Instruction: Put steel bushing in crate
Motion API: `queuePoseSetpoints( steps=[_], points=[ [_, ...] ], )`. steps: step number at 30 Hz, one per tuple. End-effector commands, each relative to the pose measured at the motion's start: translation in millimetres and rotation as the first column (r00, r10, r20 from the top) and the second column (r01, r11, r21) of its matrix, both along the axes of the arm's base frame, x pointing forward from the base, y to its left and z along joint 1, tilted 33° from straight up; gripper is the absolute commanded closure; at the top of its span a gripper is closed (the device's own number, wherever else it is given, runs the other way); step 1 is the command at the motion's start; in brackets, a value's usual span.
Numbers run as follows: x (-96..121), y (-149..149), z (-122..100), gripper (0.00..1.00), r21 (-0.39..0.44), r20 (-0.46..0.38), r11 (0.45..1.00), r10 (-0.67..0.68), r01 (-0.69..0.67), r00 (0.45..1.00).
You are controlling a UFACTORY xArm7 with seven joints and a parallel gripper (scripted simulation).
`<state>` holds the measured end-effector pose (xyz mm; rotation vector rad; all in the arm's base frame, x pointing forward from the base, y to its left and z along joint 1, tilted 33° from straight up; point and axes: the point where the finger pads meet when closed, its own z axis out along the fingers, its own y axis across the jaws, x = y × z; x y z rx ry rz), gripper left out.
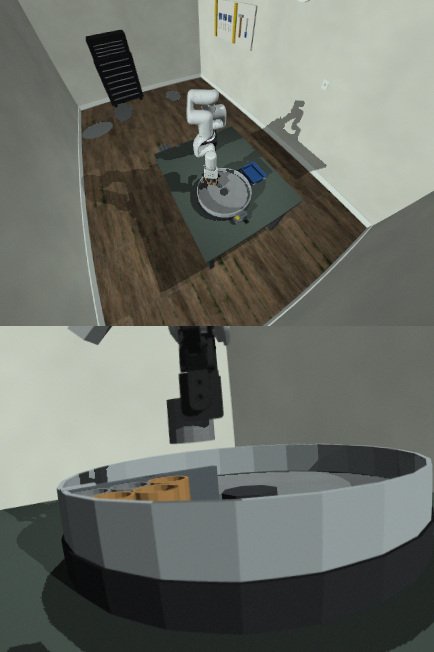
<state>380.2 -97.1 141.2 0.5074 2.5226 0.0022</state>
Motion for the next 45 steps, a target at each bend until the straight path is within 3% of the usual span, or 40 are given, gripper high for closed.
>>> queuePoseSetpoints(
  steps=[1,6,14,16,45],
  points=[
    [0.6,0.4,0.9,1.0,0.0,0.003,1.0,0.0,0.0,1.0],
    [0.4,10.8,-0.5,1.0,0.0,0.003,1.0,0.0,0.0,1.0],
    [-0.7,62.5,-7.7,1.0,0.0,0.003,1.0,0.0,0.0,1.0],
    [-0.7,62.5,-7.7,1.0,0.0,0.003,1.0,0.0,0.0,1.0],
    [-4.7,252.4,-33.8,1.0,0.0,0.003,1.0,0.0,0.0,1.0]
  ],
)
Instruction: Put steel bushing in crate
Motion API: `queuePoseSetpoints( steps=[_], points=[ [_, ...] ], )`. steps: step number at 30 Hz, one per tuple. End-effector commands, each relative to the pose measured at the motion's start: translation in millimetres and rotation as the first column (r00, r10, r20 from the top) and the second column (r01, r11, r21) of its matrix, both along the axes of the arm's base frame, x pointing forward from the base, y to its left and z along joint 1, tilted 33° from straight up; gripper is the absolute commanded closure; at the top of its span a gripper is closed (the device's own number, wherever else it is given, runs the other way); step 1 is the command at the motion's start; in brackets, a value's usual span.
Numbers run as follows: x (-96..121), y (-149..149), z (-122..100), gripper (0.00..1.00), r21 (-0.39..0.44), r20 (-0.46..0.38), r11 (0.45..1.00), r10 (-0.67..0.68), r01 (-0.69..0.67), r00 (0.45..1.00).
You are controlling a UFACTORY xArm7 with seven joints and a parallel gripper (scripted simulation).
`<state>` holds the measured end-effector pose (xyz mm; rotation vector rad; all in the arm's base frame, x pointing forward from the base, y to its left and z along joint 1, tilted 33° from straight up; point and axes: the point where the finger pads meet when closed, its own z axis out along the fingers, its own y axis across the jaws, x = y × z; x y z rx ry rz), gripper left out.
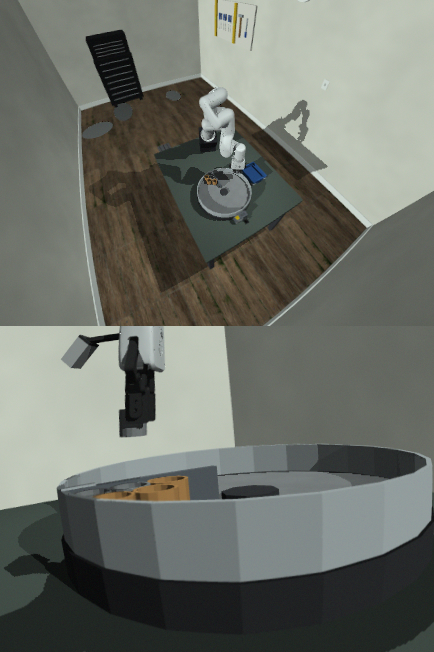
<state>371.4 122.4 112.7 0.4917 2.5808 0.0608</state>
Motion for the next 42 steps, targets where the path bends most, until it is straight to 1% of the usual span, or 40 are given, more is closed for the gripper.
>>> queuePoseSetpoints(
  steps=[1,3,5,9,20,22,26,30,42],
  points=[
    [3.9,39.3,-6.3,1.0,-0.045,0.05,0.998,-0.03,0.032,0.998],
    [3.6,52.3,-8.1,1.0,-0.045,0.05,0.998,-0.03,0.032,0.998],
    [3.6,52.3,-8.1,1.0,-0.045,0.05,0.998,-0.03,0.032,0.998],
    [2.9,86.1,-12.8,1.0,-0.045,0.05,0.998,-0.03,0.032,0.998],
    [1.5,149.7,-21.6,1.0,-0.045,0.05,0.998,-0.03,0.032,0.998],
    [1.5,149.7,-21.6,1.0,-0.045,0.05,0.998,-0.03,0.032,0.998],
    [1.2,164.6,-23.6,1.0,-0.045,0.05,0.998,-0.03,0.032,0.998],
    [1.0,171.7,-24.6,1.0,-0.045,0.05,0.998,-0.03,0.032,0.998],
    [1.0,173.4,-24.9,1.0,-0.045,0.05,0.998,-0.03,0.032,0.998]
  ],
)
